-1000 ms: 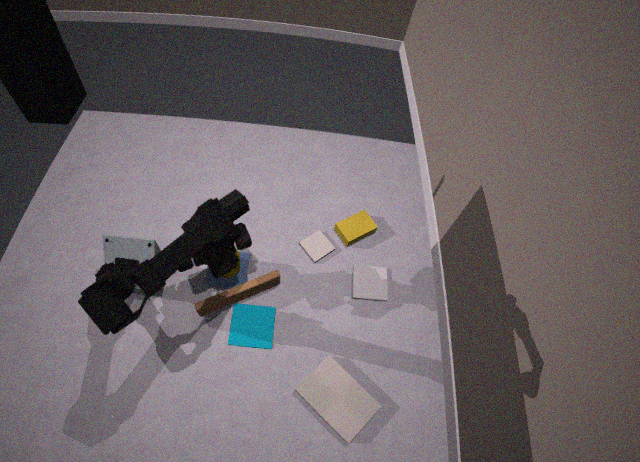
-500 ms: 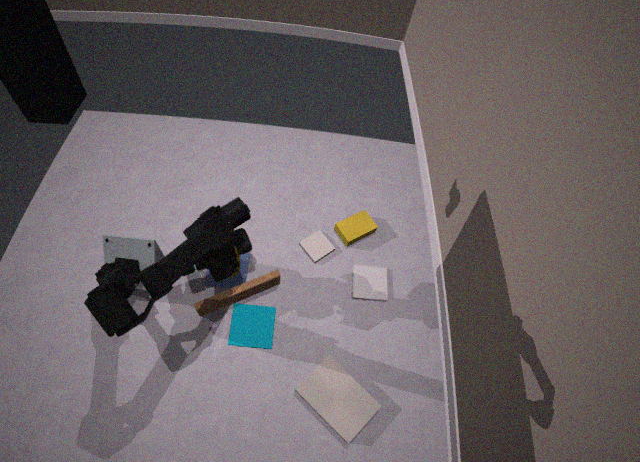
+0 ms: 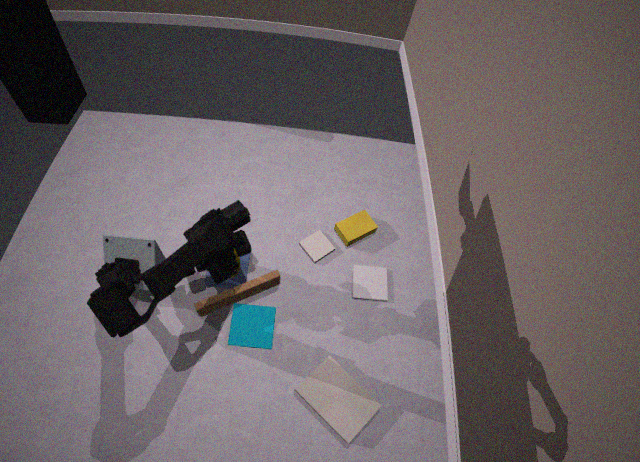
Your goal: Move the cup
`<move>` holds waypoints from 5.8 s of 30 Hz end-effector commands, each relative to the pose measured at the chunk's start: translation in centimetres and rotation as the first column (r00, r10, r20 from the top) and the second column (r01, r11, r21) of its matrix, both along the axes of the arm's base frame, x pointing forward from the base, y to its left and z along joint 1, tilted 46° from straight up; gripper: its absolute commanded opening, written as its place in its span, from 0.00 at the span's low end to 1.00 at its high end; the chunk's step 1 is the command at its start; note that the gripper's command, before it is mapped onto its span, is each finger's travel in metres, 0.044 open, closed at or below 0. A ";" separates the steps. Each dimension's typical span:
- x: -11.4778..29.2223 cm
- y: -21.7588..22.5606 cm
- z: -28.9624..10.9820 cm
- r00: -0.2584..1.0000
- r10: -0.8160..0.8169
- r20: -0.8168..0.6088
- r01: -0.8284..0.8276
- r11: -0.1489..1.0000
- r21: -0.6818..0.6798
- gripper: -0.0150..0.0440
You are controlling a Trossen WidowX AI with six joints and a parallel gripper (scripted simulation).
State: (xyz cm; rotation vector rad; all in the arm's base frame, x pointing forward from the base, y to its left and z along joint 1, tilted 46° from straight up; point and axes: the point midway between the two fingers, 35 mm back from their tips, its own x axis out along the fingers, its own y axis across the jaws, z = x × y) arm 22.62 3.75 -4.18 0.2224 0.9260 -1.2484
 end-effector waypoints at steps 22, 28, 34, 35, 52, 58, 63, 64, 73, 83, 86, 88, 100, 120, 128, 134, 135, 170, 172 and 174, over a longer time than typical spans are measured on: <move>0.1 0.2 0.1 1.000 0.000 0.001 0.000 1.000 0.001 0.25; 0.2 1.4 1.1 1.000 0.002 0.000 -0.002 1.000 0.003 0.25; 0.2 2.9 2.5 1.000 0.003 -0.001 -0.003 1.000 0.004 0.25; 0.2 3.2 2.7 1.000 0.004 -0.002 -0.004 1.000 0.004 0.25; -0.3 6.1 5.6 1.000 0.005 -0.004 -0.005 1.000 0.000 0.25; -0.4 5.8 5.3 1.000 0.008 -0.012 -0.008 1.000 -0.008 0.25; -0.4 5.8 5.3 1.000 0.008 -0.012 -0.008 1.000 -0.008 0.25; -0.4 5.8 5.3 1.000 0.008 -0.012 -0.008 1.000 -0.008 0.25; -0.3 5.8 5.4 1.000 0.008 -0.011 -0.008 1.000 -0.008 0.25; 0.8 4.3 6.9 1.000 0.006 -0.006 -0.006 1.000 -0.004 0.25; 1.2 3.8 7.4 1.000 0.006 -0.005 -0.006 1.000 -0.003 0.25; 1.4 3.5 7.7 1.000 0.006 -0.005 -0.006 1.000 -0.003 0.25; 2.9 1.5 9.6 1.000 0.005 -0.003 -0.005 1.000 -0.004 0.25; 5.4 -1.8 13.1 1.000 0.005 -0.002 -0.005 1.000 -0.006 0.25; 6.4 -3.1 14.7 1.000 0.005 -0.001 -0.005 1.000 -0.007 0.25; 7.2 -3.9 15.8 1.000 0.005 -0.001 -0.005 1.000 -0.008 0.25; 7.3 -4.0 16.0 1.000 0.005 -0.001 -0.005 1.000 -0.008 0.25; 8.3 -6.8 15.3 1.000 0.005 0.001 -0.005 1.000 -0.009 0.25; 8.3 -7.0 15.2 1.000 0.005 0.001 -0.005 1.000 -0.009 0.25; 8.3 -7.2 15.0 1.000 0.005 0.001 -0.005 1.000 -0.009 0.25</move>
